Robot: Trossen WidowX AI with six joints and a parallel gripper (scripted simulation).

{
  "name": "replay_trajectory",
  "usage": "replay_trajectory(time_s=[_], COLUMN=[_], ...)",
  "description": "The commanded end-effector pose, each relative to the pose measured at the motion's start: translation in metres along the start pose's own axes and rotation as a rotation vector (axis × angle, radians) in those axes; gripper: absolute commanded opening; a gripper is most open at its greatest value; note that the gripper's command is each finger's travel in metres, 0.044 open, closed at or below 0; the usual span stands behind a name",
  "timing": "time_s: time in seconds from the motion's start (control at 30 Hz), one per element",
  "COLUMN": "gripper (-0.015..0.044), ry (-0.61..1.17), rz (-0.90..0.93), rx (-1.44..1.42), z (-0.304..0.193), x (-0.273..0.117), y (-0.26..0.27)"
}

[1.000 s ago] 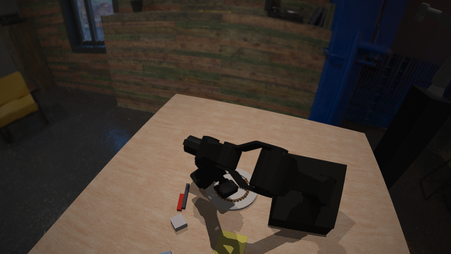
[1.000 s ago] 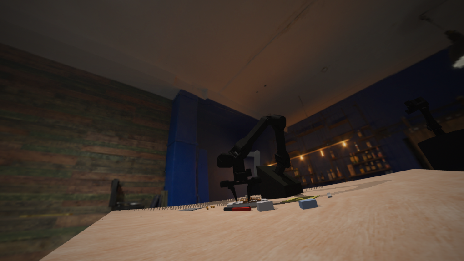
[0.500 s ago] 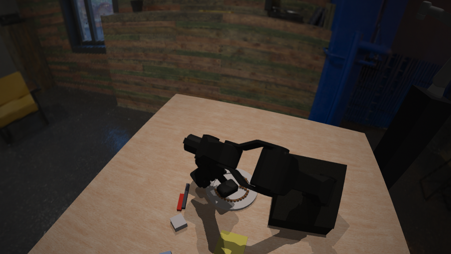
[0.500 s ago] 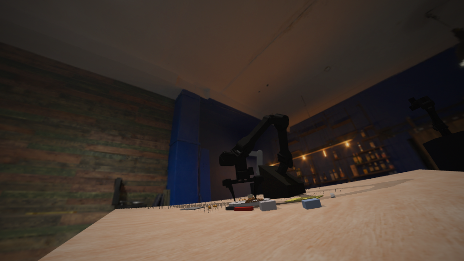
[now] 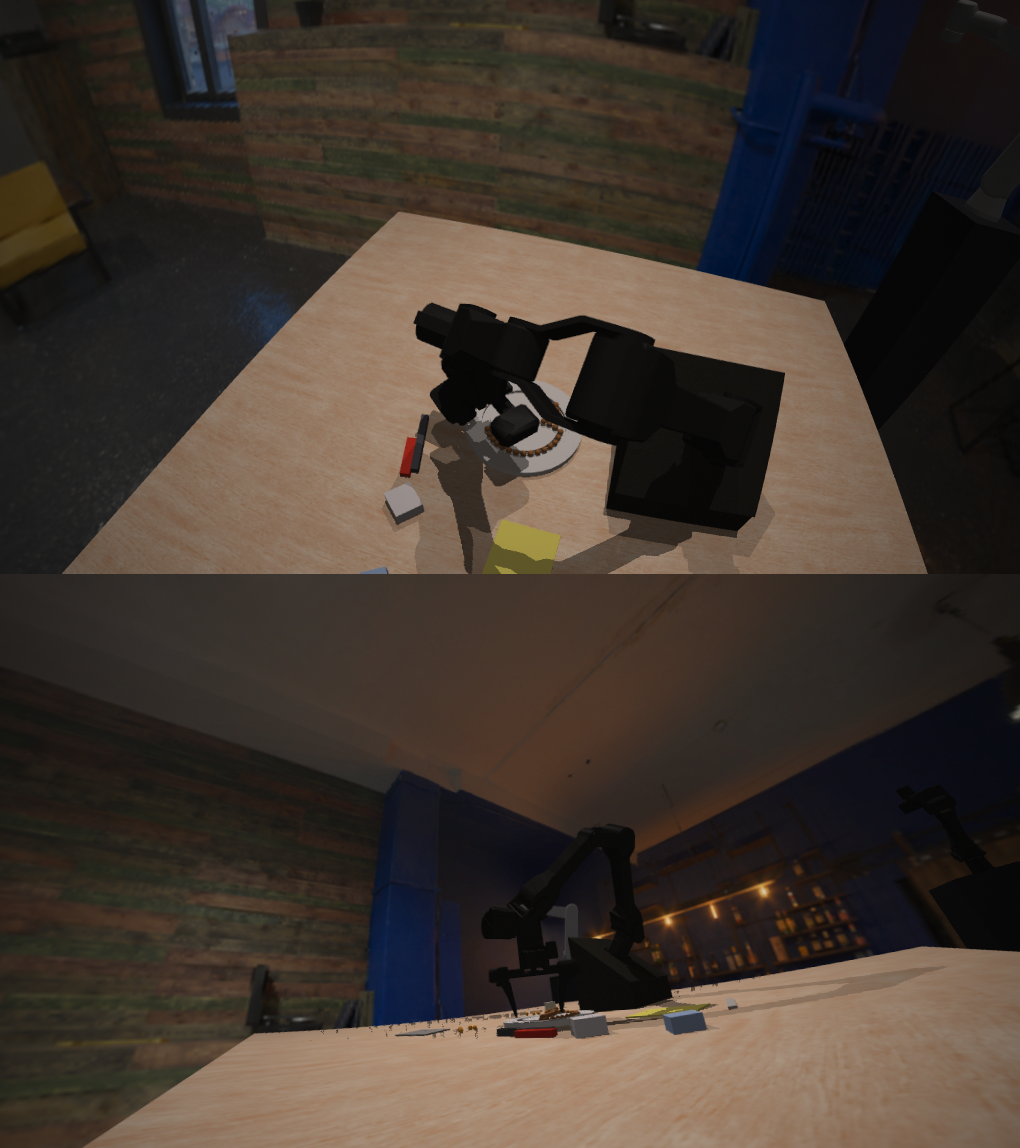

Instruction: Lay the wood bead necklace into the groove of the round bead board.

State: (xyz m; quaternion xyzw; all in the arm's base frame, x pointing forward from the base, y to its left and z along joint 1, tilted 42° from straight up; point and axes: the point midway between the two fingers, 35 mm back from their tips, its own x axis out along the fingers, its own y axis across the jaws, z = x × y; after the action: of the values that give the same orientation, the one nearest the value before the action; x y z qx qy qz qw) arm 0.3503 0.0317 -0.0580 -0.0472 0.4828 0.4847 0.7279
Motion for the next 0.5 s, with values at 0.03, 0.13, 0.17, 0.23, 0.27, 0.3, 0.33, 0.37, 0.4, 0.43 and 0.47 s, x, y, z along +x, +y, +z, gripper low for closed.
replay_trajectory(time_s=[0.03, 0.13, 0.17, 0.23, 0.27, 0.3, 0.33, 0.37, 0.4, 0.43, 0.47], gripper=[0.0414, 0.0335, 0.0309, 0.0256, 0.0230, 0.0204, 0.0177, 0.0151, 0.0125, 0.0120, 0.0120], ry=[-0.001, 0.002, 0.003, 0.004, 0.005, 0.005, 0.006, 0.006, 0.006, 0.006, 0.006], rz=[0.001, -0.001, -0.002, -0.004, -0.004, -0.005, -0.005, -0.005, -0.005, -0.004, -0.003], rx=[0.009, 0.207, 0.292, 0.463, 0.548, 0.633, 0.718, 0.804, 0.889, 0.975, 1.061], z=[-0.001, -0.018, -0.025, -0.038, -0.045, -0.052, -0.058, -0.064, -0.071, -0.077, -0.083], x=[-0.001, -0.007, -0.010, -0.015, -0.018, -0.020, -0.022, -0.024, -0.025, -0.027, -0.029], y=[0.001, 0.008, 0.011, 0.018, 0.022, 0.026, 0.031, 0.035, 0.040, 0.045, 0.050])
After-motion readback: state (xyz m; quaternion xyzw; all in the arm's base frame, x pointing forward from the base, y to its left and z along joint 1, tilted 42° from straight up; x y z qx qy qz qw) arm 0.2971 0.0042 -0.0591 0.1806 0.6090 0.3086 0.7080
